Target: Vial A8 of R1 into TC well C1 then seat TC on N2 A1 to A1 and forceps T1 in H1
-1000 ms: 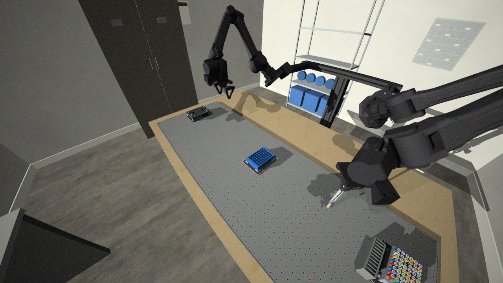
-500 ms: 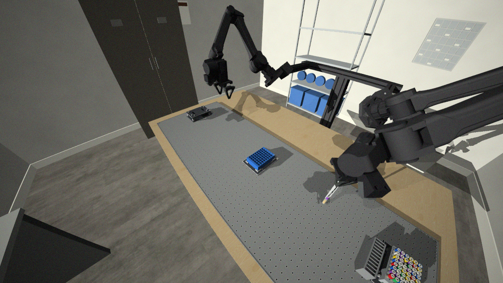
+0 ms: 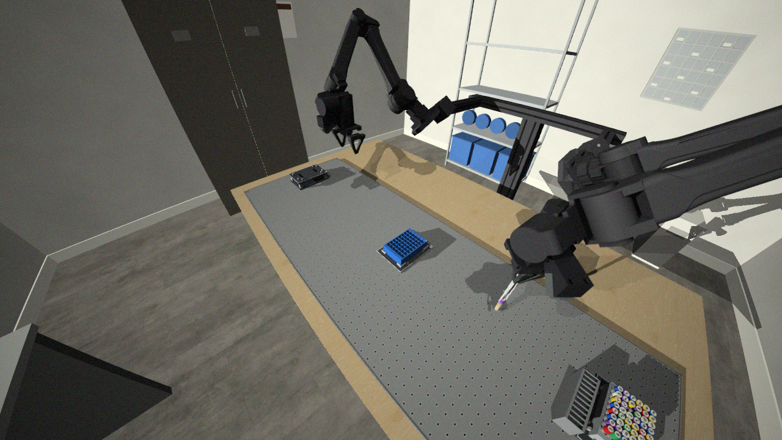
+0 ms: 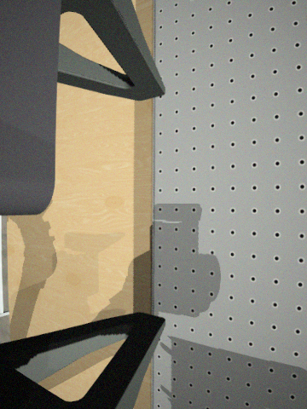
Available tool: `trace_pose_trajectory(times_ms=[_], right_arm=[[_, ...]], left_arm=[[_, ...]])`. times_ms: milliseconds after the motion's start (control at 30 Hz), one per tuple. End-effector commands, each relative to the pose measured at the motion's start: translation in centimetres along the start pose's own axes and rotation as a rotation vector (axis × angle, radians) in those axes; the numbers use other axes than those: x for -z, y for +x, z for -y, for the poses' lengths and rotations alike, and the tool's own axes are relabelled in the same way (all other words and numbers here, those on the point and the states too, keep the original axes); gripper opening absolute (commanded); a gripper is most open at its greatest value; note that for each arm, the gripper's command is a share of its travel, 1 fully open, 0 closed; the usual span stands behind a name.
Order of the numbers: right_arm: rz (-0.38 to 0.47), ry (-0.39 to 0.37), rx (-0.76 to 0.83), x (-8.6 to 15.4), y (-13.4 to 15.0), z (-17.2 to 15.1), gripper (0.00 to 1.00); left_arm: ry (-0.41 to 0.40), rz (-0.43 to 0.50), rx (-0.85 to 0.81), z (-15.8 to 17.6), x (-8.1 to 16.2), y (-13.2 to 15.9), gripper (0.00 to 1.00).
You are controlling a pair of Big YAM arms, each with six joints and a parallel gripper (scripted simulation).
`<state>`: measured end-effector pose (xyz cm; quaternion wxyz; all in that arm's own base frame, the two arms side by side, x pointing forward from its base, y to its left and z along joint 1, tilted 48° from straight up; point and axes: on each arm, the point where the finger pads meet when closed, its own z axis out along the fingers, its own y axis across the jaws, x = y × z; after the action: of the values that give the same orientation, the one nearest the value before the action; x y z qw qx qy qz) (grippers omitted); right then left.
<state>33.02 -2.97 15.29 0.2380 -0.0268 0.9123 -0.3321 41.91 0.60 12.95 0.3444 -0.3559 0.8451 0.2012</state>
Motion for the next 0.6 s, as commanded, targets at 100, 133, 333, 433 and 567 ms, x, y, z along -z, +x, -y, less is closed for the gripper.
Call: trace_pose_trajectory(times_ms=[100, 133, 333, 433, 567], right_arm=[[0.012, -0.001, -0.017, 0.4, -0.8, 0.3, 1.00], [0.012, -0.001, -0.017, 0.4, -0.8, 0.3, 1.00], [0.012, -0.001, -0.017, 0.4, -0.8, 0.3, 1.00], [0.012, -0.001, -0.017, 0.4, -0.8, 0.3, 1.00], [0.012, -0.001, -0.017, 0.4, -0.8, 0.3, 1.00]], left_arm=[[0.016, 0.005, 0.007, 1.5, 0.2, 1.3, 0.09], [0.016, 0.005, 0.007, 1.6, 0.2, 1.4, 0.09], [0.028, 0.012, 0.020, 1.9, 0.7, 1.4, 0.09], [0.019, 0.006, 0.009, 2.4, 0.3, 2.2, 0.09], [0.023, 0.008, 0.013, 3.0, 0.4, 2.5, 0.09]])
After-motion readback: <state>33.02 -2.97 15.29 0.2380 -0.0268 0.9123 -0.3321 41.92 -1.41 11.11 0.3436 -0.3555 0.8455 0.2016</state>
